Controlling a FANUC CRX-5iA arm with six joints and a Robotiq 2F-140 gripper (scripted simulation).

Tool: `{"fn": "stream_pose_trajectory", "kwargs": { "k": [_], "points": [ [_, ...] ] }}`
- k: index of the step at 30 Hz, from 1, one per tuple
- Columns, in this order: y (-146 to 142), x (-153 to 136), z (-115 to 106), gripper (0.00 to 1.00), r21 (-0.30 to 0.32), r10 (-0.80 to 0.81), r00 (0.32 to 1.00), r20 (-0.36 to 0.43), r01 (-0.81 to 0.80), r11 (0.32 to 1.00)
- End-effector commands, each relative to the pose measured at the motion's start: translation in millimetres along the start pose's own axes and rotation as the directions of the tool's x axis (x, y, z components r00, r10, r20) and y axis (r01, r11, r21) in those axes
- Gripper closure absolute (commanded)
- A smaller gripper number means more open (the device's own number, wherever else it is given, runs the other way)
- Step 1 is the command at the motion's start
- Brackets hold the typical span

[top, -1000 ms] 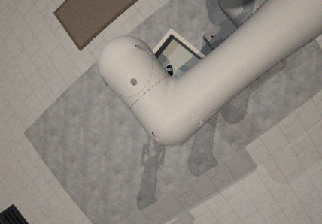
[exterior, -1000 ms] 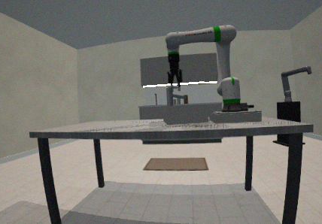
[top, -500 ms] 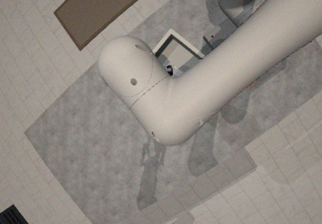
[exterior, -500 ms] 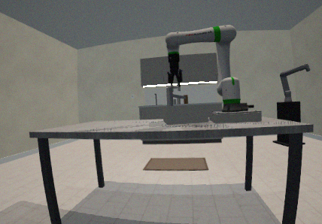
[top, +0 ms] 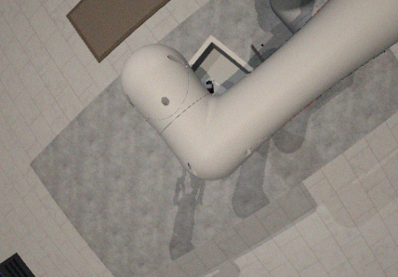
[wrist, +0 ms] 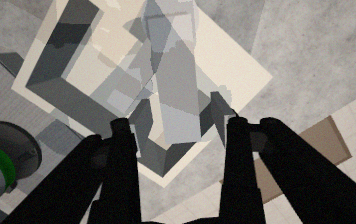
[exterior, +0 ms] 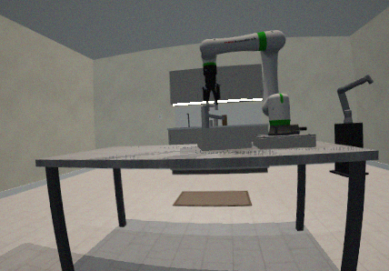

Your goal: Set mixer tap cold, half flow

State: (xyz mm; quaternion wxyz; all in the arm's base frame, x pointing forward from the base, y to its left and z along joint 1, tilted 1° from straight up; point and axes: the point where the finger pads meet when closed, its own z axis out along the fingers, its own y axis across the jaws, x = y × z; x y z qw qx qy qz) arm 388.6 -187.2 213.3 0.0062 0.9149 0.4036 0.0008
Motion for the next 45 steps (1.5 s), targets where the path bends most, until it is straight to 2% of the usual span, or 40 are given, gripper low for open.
{"fn": "stream_pose_trajectory", "kwargs": {
  "k": [1,13,23,38,45],
  "points": [
    [0,0,0,0.58,0.000,0.000,1.000,0.000,0.000,1.000],
    [0,0,-1,0.58,0.000,0.000,1.000,0.000,0.000,1.000],
    [0,0,-11,0.58,0.000,0.000,1.000,0.000,0.000,1.000],
    [0,0,-52,0.58,0.000,0.000,1.000,0.000,0.000,1.000],
    [0,0,-62,0.58,0.000,0.000,1.000,0.000,0.000,1.000]
  ]
}}
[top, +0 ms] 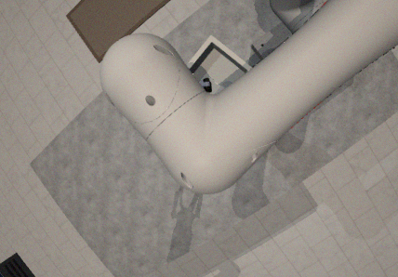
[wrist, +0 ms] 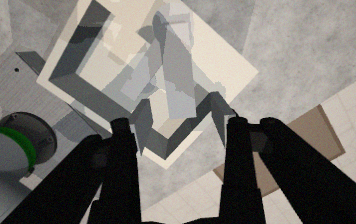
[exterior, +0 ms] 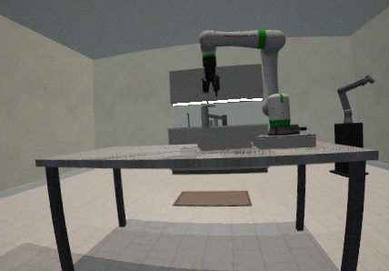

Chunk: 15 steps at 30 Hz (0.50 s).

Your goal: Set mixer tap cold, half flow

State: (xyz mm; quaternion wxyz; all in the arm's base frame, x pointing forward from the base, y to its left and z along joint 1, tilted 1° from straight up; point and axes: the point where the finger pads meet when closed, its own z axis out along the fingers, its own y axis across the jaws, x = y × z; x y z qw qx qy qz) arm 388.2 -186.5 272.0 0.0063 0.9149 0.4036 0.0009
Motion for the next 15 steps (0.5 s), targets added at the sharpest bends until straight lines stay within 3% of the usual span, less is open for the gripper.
{"fn": "stream_pose_trajectory", "kwargs": {
  "k": [1,14,15],
  "points": [
    [0.1,0.1,-5.1,0.58,0.000,0.000,1.000,0.000,0.000,1.000],
    [0.1,0.1,-11.5,0.58,0.000,0.000,1.000,0.000,0.000,1.000],
    [0.1,0.1,-11.5,1.00,0.000,0.000,1.000,0.000,0.000,1.000]
  ]
}}
